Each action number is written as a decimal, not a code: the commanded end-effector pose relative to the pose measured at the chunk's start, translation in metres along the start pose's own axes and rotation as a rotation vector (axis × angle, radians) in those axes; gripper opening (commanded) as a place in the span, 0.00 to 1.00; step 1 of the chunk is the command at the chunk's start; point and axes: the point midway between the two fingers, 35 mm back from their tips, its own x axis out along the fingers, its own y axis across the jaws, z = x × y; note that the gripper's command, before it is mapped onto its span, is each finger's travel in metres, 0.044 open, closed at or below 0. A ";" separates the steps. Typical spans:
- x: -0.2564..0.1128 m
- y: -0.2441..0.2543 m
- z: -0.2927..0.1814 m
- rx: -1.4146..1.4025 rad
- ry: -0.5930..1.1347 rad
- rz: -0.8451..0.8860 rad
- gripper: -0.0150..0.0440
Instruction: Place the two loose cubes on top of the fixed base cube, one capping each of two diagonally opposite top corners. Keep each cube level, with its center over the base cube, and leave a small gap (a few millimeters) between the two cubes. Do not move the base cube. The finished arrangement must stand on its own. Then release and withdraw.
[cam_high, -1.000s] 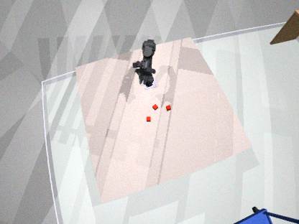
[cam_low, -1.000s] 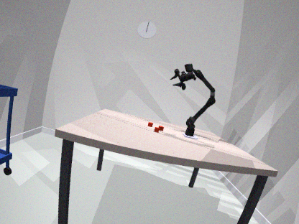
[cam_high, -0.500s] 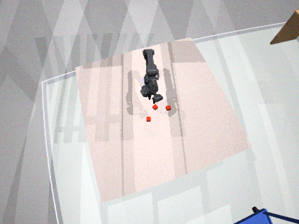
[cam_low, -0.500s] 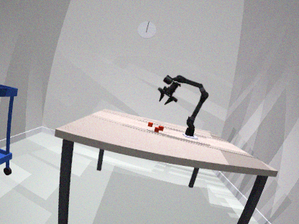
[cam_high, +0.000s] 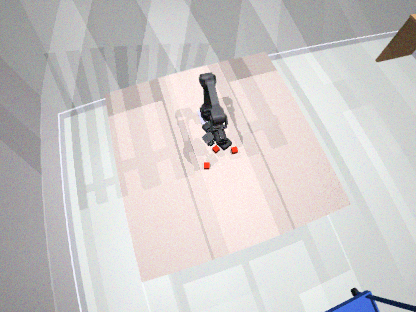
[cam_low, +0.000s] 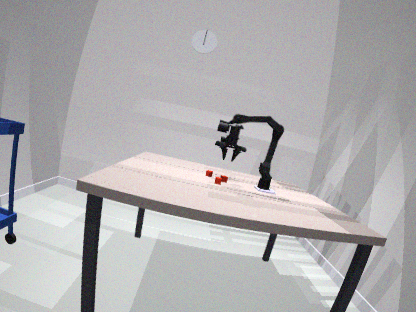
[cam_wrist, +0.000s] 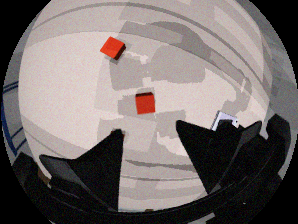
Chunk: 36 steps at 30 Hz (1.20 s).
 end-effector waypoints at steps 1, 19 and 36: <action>0.020 0.000 -0.002 0.003 0.013 -0.012 0.70; 0.078 -0.002 -0.004 0.003 0.014 -0.012 0.70; 0.105 -0.002 -0.004 0.003 0.014 -0.012 0.70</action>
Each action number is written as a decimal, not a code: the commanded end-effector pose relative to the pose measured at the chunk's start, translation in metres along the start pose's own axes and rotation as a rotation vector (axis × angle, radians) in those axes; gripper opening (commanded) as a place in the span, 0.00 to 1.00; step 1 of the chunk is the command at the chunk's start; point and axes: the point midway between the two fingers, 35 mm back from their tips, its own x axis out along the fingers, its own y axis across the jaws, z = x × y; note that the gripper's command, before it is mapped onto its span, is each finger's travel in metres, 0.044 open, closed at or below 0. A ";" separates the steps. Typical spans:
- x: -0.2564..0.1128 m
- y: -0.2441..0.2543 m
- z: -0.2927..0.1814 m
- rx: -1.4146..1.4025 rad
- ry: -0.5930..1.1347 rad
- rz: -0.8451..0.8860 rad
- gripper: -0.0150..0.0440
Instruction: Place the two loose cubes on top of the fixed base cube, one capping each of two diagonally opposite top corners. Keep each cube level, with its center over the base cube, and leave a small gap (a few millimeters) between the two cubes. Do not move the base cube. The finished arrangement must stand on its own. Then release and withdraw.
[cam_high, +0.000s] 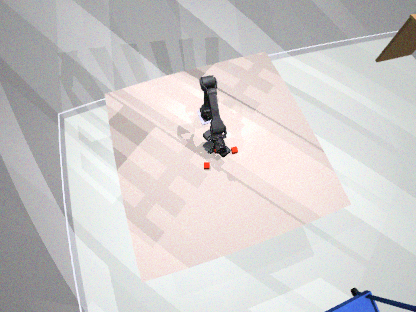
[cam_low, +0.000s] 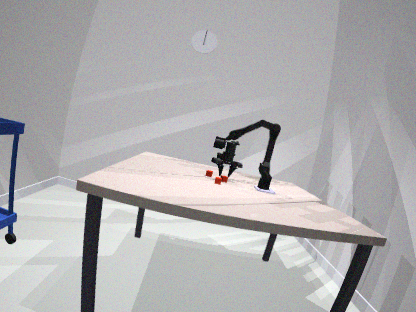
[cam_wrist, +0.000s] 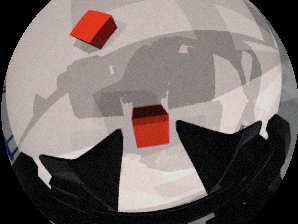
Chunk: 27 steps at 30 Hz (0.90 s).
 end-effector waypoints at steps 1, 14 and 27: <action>0.009 -0.002 -0.002 0.005 0.009 -0.006 0.70; 0.013 -0.002 -0.002 0.005 0.009 -0.006 0.43; -0.022 0.003 0.001 0.005 0.008 -0.005 0.43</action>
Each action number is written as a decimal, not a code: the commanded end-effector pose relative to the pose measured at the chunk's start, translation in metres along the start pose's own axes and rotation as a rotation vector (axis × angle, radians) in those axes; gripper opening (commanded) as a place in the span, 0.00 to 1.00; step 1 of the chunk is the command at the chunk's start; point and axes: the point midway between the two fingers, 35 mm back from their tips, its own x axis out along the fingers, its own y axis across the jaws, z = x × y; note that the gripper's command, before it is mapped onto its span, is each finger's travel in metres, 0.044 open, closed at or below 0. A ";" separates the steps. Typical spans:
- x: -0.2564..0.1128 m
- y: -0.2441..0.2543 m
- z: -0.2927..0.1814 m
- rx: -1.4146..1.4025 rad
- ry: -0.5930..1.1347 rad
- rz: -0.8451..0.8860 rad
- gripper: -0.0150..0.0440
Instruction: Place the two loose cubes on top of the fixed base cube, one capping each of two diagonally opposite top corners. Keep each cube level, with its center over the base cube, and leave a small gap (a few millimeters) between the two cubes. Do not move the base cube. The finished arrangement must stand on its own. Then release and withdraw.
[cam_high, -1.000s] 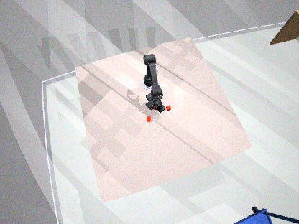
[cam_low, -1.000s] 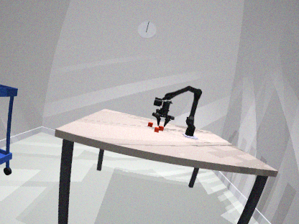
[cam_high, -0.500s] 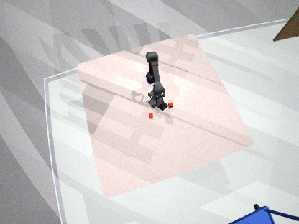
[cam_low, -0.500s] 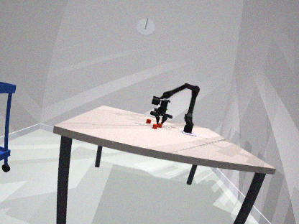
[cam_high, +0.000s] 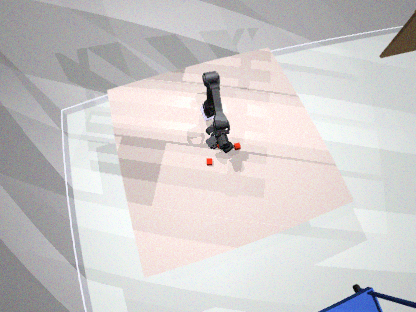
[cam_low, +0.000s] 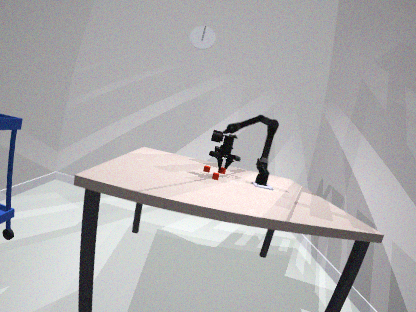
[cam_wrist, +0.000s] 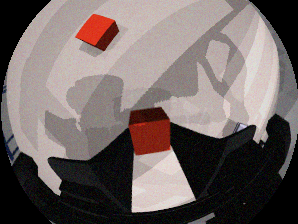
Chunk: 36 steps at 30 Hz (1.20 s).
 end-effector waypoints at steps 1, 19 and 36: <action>-0.013 0.002 0.000 0.003 0.003 0.005 0.43; -0.070 -0.001 -0.001 0.003 0.003 0.004 0.43; -0.076 0.016 -0.019 -0.083 0.004 0.005 0.43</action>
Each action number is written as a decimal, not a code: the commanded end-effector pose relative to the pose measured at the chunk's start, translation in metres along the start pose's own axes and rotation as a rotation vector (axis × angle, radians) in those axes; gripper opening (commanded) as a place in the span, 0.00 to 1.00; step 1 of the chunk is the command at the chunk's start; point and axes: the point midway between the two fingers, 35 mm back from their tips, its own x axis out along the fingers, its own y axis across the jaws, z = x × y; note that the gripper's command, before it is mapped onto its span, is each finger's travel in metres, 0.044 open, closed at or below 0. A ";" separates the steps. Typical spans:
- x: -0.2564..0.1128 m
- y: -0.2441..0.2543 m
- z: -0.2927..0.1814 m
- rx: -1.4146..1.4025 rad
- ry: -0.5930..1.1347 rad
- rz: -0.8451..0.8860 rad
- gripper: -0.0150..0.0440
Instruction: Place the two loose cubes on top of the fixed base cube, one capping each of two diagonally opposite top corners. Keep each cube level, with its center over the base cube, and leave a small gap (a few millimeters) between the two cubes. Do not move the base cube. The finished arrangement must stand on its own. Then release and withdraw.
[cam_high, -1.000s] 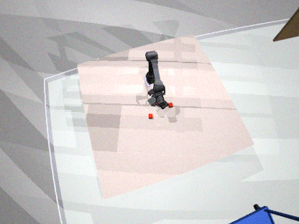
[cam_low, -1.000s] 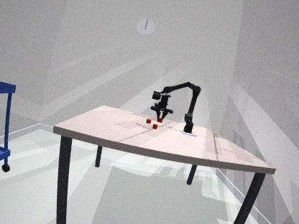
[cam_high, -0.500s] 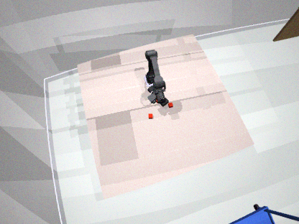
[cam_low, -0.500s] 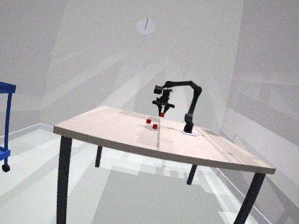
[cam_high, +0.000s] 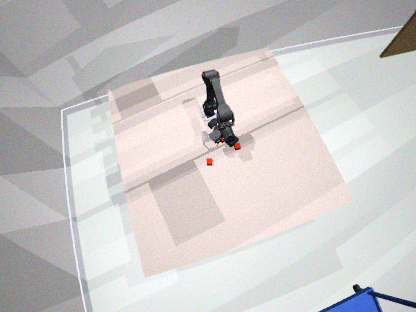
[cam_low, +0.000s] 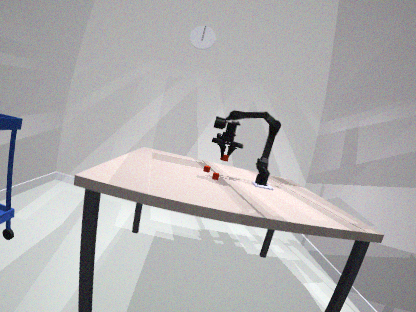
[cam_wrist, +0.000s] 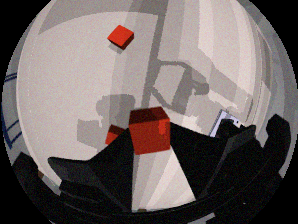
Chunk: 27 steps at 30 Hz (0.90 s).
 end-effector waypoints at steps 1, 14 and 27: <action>0.004 0.009 -0.007 -0.032 0.002 0.001 0.43; 0.017 0.034 -0.034 -0.145 0.004 0.003 0.43; 0.030 0.055 -0.064 -0.231 0.007 0.006 0.43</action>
